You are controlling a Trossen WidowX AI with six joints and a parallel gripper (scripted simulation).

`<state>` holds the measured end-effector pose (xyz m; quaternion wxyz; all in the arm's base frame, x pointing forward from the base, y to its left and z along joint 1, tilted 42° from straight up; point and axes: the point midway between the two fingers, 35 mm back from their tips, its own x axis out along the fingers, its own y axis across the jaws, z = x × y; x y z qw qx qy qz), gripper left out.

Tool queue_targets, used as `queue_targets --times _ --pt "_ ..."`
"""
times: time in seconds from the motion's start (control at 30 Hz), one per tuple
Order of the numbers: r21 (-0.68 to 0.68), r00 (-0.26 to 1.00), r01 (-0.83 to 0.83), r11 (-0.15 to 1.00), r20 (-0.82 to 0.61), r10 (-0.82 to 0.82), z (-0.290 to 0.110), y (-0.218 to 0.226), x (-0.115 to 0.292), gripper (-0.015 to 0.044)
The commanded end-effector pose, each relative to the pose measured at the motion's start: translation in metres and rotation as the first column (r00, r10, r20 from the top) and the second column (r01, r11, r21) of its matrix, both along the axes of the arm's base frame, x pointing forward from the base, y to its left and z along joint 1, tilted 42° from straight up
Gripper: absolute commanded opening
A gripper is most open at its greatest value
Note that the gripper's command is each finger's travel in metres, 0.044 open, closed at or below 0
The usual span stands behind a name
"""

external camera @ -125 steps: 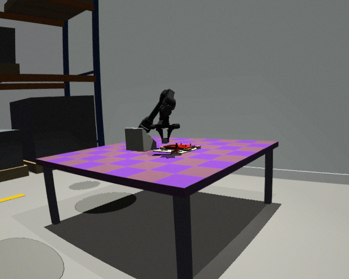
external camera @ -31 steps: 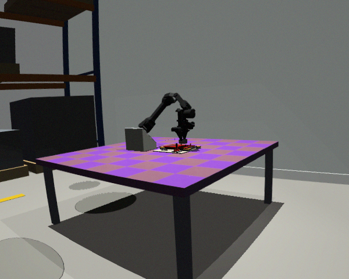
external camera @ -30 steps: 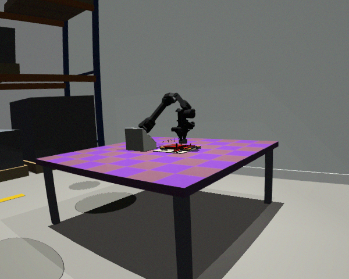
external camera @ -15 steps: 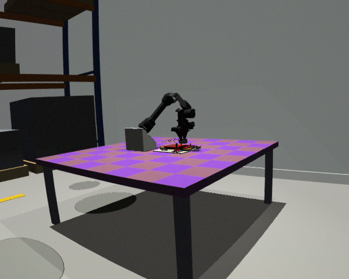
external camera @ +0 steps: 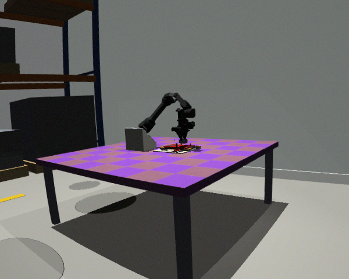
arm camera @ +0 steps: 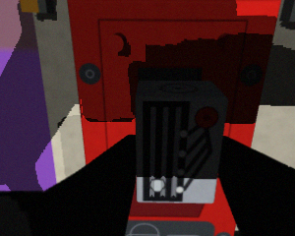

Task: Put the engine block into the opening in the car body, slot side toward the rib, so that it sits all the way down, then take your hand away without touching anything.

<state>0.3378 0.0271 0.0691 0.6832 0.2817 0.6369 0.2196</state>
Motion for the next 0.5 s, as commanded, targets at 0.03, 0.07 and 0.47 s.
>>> queue_targets --times 0.03,0.07,0.47 --pt "0.001 1.0 -0.003 1.0 0.009 0.003 0.0022 -0.0001 0.0007 0.016" --pt "0.001 1.0 -0.003 1.0 0.009 0.003 0.0022 -0.0001 0.0007 0.016" --pt "0.002 1.0 0.003 1.0 0.004 -0.003 0.0003 0.0015 0.001 0.016"
